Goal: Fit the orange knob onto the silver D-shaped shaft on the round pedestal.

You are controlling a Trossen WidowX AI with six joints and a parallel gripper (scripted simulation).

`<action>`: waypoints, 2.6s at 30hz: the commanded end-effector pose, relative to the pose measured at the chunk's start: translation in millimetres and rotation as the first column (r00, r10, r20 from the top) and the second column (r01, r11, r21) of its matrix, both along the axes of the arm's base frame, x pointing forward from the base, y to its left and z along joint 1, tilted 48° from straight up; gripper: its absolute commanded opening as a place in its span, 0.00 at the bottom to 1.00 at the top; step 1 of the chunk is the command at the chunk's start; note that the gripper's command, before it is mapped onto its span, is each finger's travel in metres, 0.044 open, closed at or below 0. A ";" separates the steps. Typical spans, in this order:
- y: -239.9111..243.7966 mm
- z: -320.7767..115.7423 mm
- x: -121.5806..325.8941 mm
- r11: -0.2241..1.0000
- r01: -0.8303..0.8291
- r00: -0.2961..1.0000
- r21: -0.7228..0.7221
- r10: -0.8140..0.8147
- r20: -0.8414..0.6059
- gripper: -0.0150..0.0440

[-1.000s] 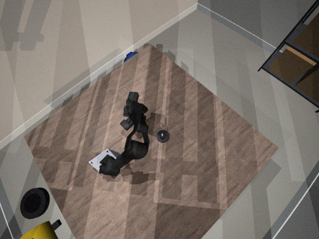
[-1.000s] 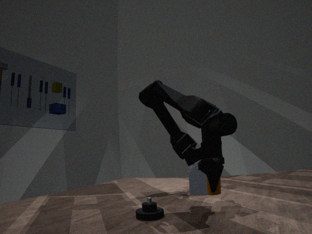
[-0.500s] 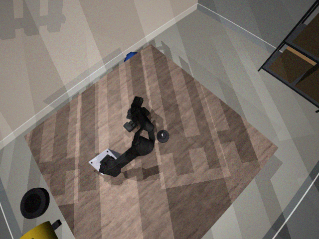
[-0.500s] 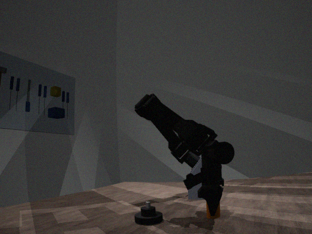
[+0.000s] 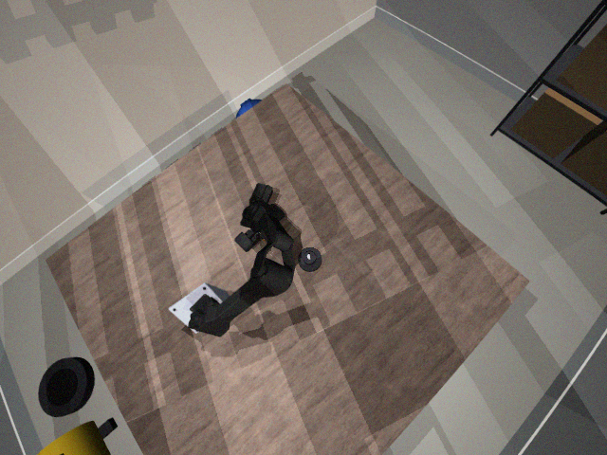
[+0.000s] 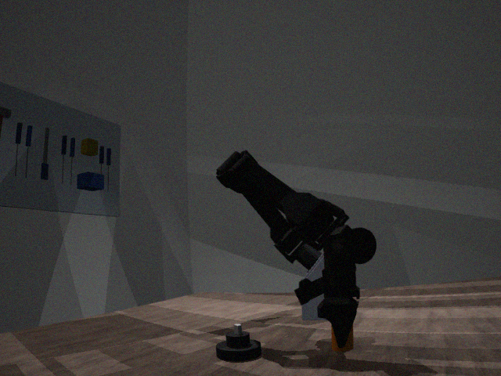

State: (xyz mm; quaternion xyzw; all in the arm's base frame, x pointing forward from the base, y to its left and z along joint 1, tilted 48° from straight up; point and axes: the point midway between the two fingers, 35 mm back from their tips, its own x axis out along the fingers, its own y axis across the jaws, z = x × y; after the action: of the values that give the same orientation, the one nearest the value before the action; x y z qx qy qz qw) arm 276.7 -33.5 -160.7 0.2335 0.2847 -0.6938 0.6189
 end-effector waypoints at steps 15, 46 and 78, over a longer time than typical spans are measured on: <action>42.6 37.3 9.6 1.000 -0.004 1.000 0.005 0.004 -0.001 0.88; 35.4 31.0 7.6 1.000 -0.005 1.000 0.003 0.005 -0.002 1.00; -0.8 -0.8 0.1 1.000 -0.004 1.000 -0.001 0.004 -0.003 1.00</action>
State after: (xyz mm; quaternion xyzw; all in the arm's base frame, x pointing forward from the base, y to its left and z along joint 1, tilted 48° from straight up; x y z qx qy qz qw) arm 279.2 -31.1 -159.4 0.2356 0.2842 -0.6920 0.6204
